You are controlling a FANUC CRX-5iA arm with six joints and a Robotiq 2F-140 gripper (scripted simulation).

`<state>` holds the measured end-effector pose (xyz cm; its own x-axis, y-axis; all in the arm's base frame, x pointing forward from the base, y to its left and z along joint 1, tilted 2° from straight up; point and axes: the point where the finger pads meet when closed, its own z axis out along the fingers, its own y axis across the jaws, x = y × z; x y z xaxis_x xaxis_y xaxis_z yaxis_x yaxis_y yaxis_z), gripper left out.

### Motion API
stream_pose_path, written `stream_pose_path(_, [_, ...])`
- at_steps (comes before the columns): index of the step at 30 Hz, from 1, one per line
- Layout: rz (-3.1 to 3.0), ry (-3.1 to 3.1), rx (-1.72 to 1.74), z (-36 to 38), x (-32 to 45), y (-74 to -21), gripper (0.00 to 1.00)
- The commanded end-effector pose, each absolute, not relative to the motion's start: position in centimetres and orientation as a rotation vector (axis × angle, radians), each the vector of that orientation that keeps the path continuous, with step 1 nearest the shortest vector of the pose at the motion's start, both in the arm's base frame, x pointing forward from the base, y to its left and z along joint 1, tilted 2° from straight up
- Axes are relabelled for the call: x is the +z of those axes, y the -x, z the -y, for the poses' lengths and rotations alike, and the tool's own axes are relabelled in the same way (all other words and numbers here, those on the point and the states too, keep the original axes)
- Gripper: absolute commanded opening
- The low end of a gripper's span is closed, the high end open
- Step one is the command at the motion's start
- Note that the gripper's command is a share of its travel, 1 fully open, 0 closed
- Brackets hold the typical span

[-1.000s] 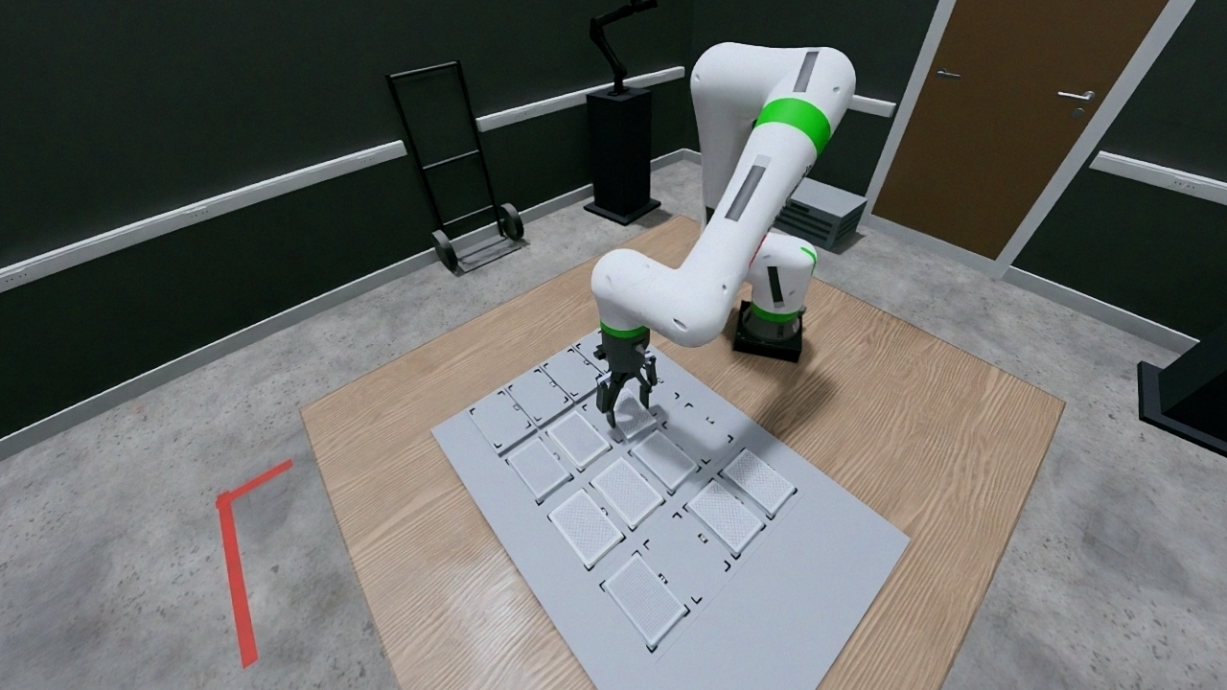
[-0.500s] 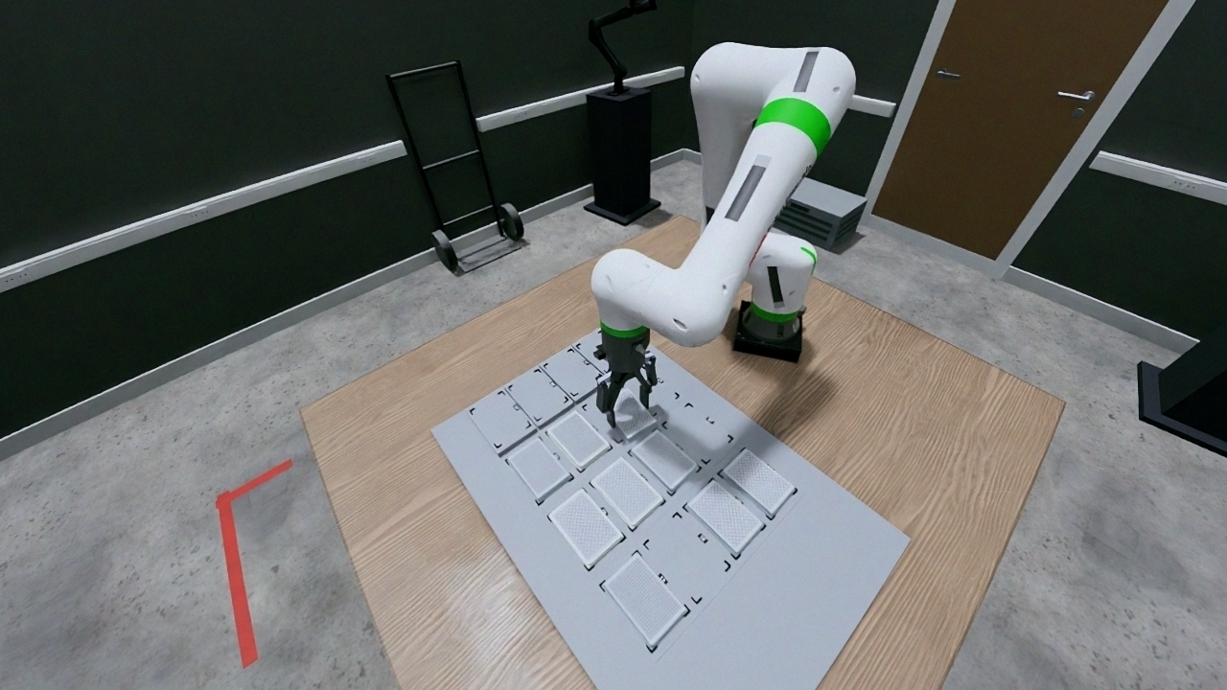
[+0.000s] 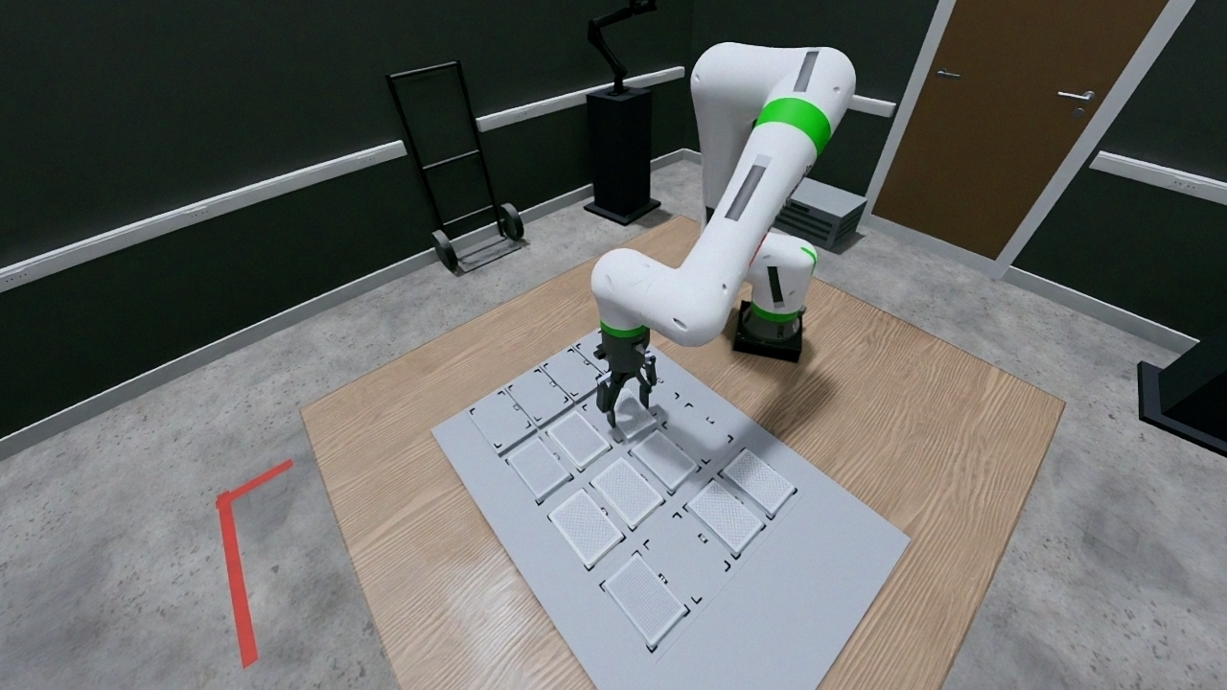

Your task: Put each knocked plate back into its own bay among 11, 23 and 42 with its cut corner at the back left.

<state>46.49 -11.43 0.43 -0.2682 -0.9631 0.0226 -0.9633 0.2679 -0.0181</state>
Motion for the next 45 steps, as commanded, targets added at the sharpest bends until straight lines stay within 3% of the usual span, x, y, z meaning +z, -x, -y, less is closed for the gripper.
stream_pose_path(1, [2.496,-1.897,0.046,11.44,0.50,-46.55,0.60])
stream_pose_path(39, [2.496,-1.897,0.046,11.44,0.50,-46.55,0.57])
stream_pose_path(40, [2.496,-1.897,0.046,11.44,0.50,-46.55,0.10])
stream_pose_path(45, [2.496,-1.897,0.046,11.44,0.50,-46.55,0.10])
